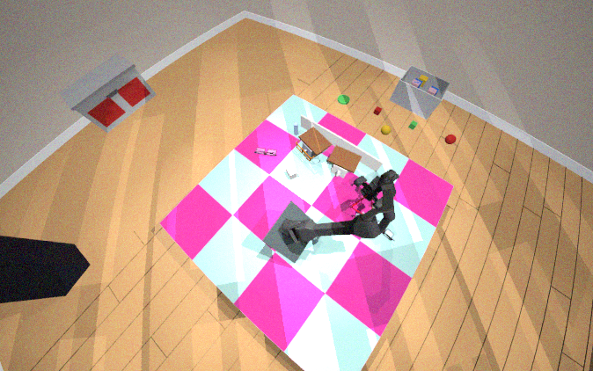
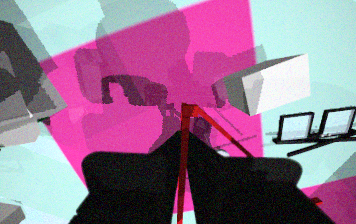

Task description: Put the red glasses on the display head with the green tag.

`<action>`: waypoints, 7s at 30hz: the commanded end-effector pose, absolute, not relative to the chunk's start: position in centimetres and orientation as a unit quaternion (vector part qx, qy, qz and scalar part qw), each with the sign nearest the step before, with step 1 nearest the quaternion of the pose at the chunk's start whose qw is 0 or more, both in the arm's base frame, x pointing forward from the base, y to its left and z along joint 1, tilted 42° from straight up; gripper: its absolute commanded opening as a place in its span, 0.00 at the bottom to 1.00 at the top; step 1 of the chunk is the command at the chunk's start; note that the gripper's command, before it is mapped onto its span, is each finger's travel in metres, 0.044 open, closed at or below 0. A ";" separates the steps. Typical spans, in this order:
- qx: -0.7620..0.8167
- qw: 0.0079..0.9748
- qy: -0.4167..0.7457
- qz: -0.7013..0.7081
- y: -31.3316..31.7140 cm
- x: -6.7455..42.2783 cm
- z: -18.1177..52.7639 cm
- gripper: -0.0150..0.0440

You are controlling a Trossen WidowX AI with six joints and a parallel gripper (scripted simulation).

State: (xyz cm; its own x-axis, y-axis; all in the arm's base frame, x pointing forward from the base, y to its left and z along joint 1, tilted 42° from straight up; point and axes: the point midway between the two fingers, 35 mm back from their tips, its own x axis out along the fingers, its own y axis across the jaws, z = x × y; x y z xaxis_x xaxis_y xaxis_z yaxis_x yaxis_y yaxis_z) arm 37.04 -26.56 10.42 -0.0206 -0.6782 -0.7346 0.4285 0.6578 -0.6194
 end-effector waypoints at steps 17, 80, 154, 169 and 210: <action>-0.105 0.690 0.594 -0.401 -26.6 38.0 10.2 0.25; -0.105 0.690 0.593 -0.401 -26.7 39.2 10.3 0.25; -0.106 0.689 0.595 -0.400 -25.9 31.4 9.6 0.25; -0.106 0.689 0.595 -0.400 -25.2 31.0 9.0 0.25; -0.106 0.688 0.596 -0.400 -23.7 29.8 7.6 0.25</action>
